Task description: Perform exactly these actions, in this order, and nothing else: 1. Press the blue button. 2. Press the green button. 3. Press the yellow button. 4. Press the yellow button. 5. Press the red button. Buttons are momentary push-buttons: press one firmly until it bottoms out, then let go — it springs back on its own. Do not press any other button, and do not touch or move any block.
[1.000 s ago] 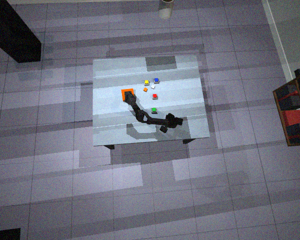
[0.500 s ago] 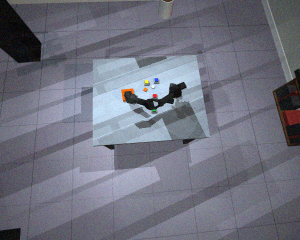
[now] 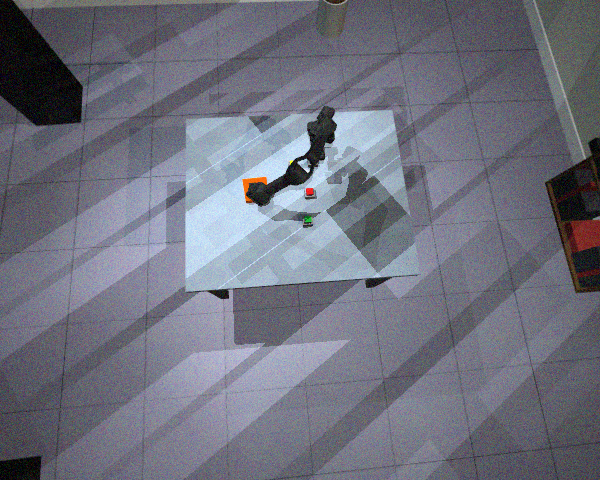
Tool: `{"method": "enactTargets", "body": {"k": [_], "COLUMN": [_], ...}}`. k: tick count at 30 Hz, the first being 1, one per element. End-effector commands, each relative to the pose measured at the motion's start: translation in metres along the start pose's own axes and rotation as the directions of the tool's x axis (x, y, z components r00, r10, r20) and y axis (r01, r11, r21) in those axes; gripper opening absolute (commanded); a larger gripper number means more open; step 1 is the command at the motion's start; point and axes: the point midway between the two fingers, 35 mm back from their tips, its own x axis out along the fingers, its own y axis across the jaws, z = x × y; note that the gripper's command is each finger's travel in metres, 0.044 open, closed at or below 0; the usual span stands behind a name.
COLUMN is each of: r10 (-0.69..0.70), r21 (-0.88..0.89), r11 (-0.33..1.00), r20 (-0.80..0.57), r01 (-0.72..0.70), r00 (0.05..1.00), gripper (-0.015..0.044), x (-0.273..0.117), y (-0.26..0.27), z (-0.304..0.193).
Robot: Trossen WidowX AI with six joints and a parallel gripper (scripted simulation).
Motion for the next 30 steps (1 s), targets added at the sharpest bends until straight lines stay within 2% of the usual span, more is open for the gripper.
{"method": "enactTargets", "body": {"k": [1, 5, 13, 14, 30], "r10": [-0.003, -0.005, -0.005, -0.005, -0.005], "r21": [0.017, 0.018, 0.018, 0.018, 0.018], "r11": [1.0, 1.0, 1.0, 1.0, 1.0], "r20": [-0.011, -0.011, -0.011, -0.011, -0.01], "r01": [0.003, 0.005, 0.005, 0.005, 0.005], "r00": [1.0, 1.0, 1.0, 1.0, 1.0], "gripper": [0.0348, 0.0242, 0.0032, 0.002, 0.002], "x": [0.012, 0.061, 0.064, 0.064, 0.076], "y": [0.0, -0.001, -0.001, -0.001, -0.001], "z": [-0.001, -0.002, -0.002, -0.002, -0.002]}}
